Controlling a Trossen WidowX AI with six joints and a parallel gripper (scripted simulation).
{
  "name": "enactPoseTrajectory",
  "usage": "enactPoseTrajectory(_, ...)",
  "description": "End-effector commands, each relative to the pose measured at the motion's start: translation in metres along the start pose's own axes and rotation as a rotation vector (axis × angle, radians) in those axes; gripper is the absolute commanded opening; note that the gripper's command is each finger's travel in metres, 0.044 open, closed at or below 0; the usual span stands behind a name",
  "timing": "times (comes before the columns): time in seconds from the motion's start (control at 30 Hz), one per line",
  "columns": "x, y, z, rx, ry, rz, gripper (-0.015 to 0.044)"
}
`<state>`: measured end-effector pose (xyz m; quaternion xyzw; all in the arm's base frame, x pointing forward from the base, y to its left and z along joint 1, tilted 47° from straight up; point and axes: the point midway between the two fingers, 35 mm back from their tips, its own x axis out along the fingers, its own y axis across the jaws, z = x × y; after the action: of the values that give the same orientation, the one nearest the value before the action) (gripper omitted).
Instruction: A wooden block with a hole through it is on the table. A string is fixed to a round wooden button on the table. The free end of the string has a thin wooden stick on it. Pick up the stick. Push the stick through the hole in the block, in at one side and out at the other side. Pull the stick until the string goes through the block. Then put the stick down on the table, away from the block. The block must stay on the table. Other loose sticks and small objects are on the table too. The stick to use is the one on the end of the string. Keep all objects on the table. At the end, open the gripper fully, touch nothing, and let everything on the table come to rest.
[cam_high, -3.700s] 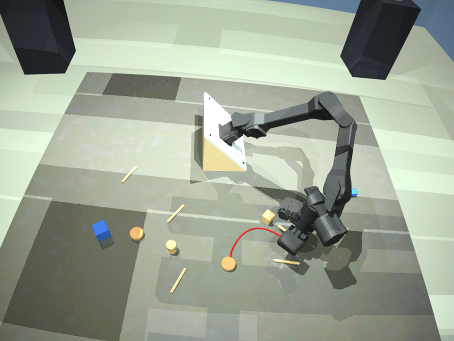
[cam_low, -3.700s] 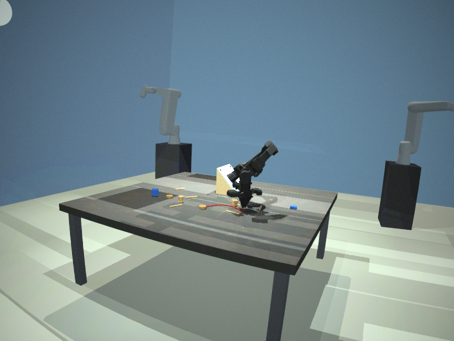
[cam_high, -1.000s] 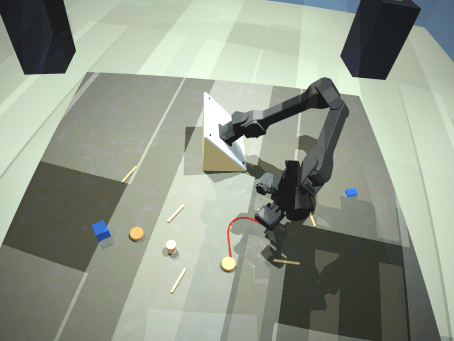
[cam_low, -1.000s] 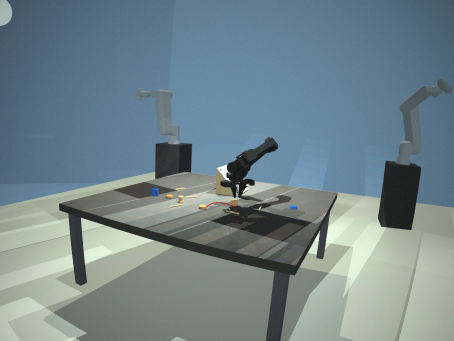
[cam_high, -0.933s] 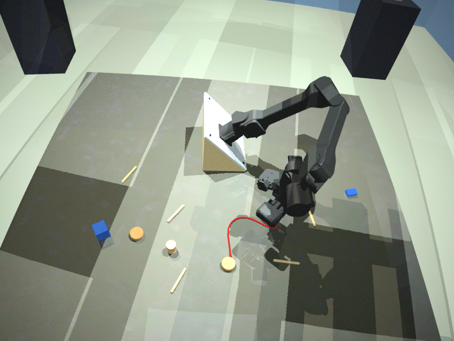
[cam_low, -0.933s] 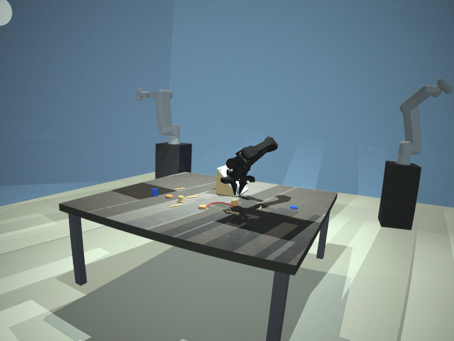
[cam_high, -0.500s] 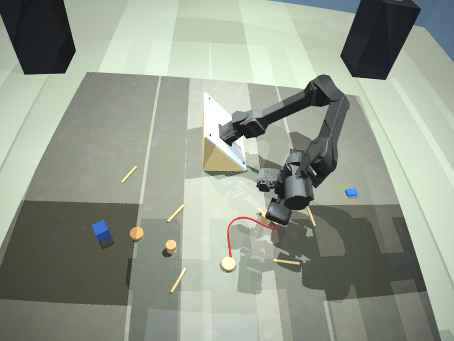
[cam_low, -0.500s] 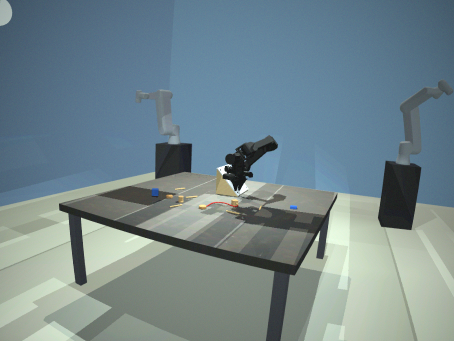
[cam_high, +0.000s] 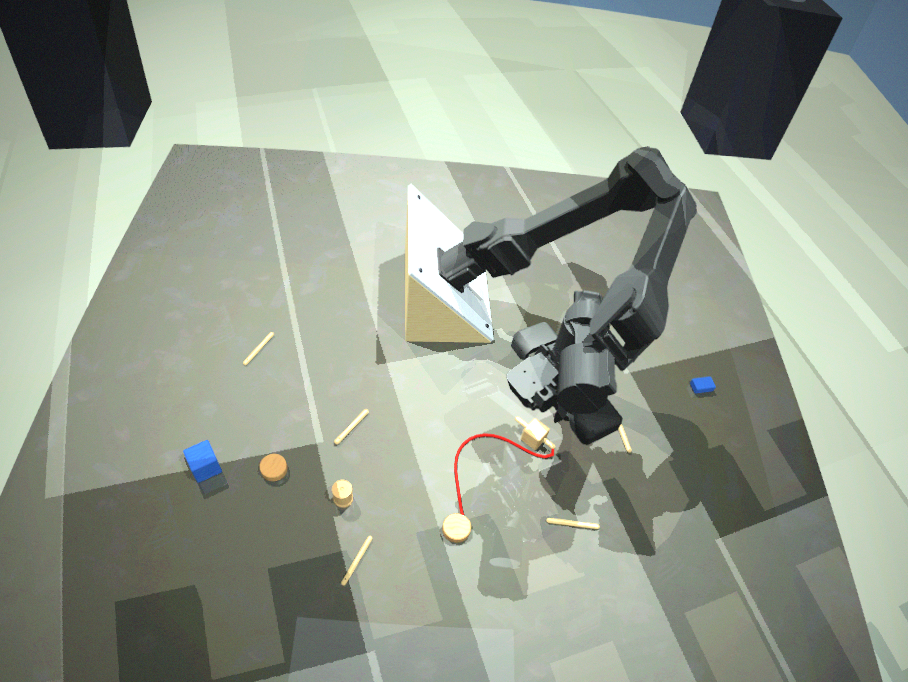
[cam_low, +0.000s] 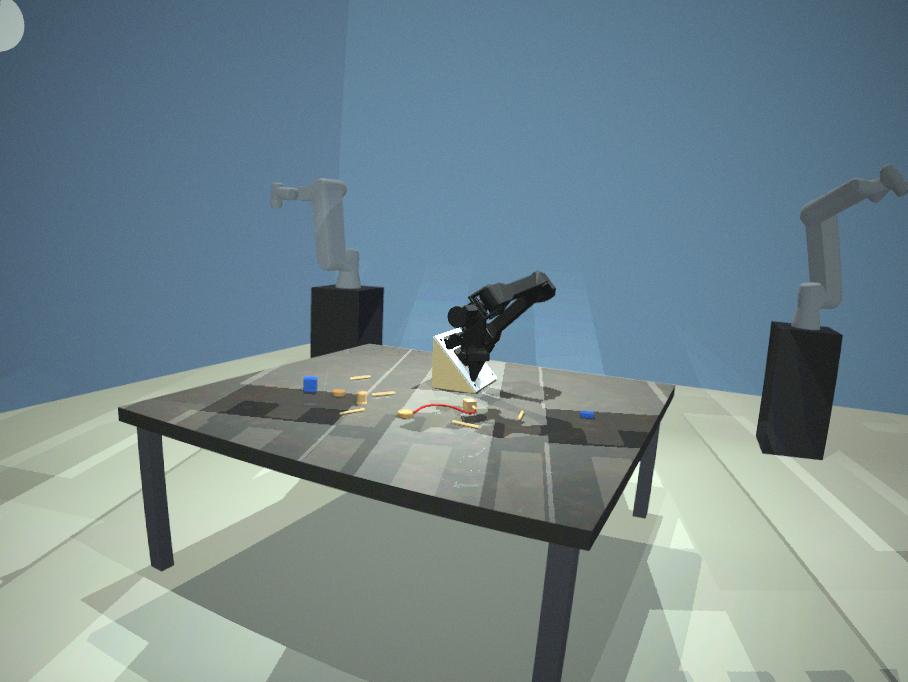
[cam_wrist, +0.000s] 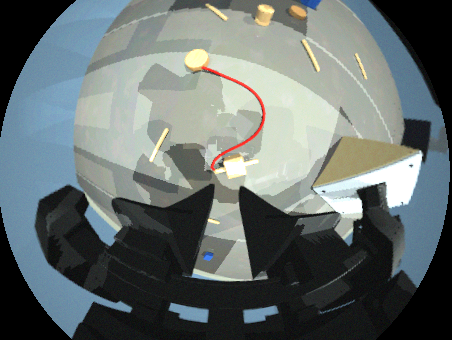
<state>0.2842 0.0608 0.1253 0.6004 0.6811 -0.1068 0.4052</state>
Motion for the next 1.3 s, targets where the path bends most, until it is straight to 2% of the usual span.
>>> enactPoseTrajectory(0.0,0.002,-0.02,0.007,-0.783,0.003,-0.013,0.0124)
enactPoseTrajectory(0.67,0.002,-0.038,0.012,-1.924,0.013,-0.004,0.0124)
enactPoseTrajectory(1.27,0.004,-0.038,0.013,-1.935,0.013,-0.004,0.0124)
